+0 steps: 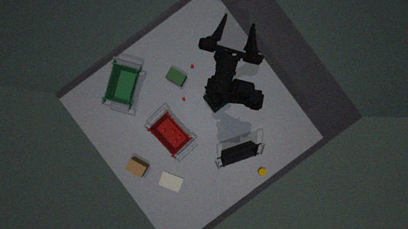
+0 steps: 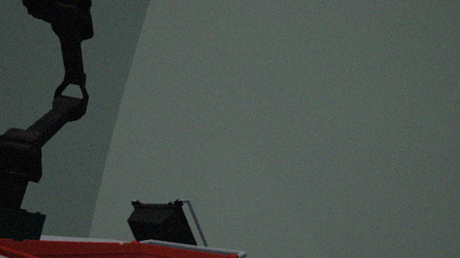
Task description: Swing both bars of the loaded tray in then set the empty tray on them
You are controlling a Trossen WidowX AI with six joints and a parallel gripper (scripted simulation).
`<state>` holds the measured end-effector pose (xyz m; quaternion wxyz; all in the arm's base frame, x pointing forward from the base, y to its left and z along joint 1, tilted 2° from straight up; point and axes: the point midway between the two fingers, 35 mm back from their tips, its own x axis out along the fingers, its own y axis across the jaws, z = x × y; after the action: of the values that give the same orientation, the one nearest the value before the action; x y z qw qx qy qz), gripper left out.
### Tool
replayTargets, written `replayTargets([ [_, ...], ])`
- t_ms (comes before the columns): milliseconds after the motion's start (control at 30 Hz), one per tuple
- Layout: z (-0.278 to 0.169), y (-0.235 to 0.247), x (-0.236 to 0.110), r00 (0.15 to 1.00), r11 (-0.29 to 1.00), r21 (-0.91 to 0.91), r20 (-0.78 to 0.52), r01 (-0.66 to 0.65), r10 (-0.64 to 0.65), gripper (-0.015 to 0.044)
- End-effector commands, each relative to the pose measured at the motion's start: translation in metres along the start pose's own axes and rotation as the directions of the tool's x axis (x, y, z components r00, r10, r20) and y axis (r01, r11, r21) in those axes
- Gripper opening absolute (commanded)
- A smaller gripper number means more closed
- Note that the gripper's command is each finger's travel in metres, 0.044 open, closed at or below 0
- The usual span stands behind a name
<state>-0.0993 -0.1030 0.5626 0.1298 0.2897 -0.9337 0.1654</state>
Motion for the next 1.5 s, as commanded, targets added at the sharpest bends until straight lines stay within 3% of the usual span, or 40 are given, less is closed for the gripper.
replayTargets([
  [0, 0.0, 0.0, 0.0, 1.0, 1.0, 0.0, 0.0, 0.0, 0.0, 0.0374],
  [233, 0.0, -0.001, 0.0, 1.0, 1.0, -0.006, -0.002, 0.003, -0.003, 0.019],
  [367, -0.005, -0.032, -0.002, 0.997, 0.985, -0.159, -0.043, 0.064, -0.072, 0.0085],
  [533, -0.008, -0.112, -0.019, 0.955, 0.84, -0.513, -0.117, 0.177, -0.273, 0.0082],
  [767, 0.009, -0.219, -0.067, 0.817, 0.447, -0.879, -0.133, 0.164, -0.561, 0.0082],
  [933, 0.039, -0.286, -0.115, 0.667, 0.138, -0.99, -0.081, 0.032, -0.74, 0.0082],
  [1133, 0.091, -0.346, -0.18, 0.466, -0.149, -0.968, 0.039, -0.202, -0.884, 0.0082],
  [1333, 0.147, -0.382, -0.245, 0.258, -0.301, -0.836, 0.199, -0.458, -0.945, 0.0082],
  [1467, 0.193, -0.394, -0.297, 0.099, -0.319, -0.692, 0.339, -0.648, -0.936, 0.0082],
])
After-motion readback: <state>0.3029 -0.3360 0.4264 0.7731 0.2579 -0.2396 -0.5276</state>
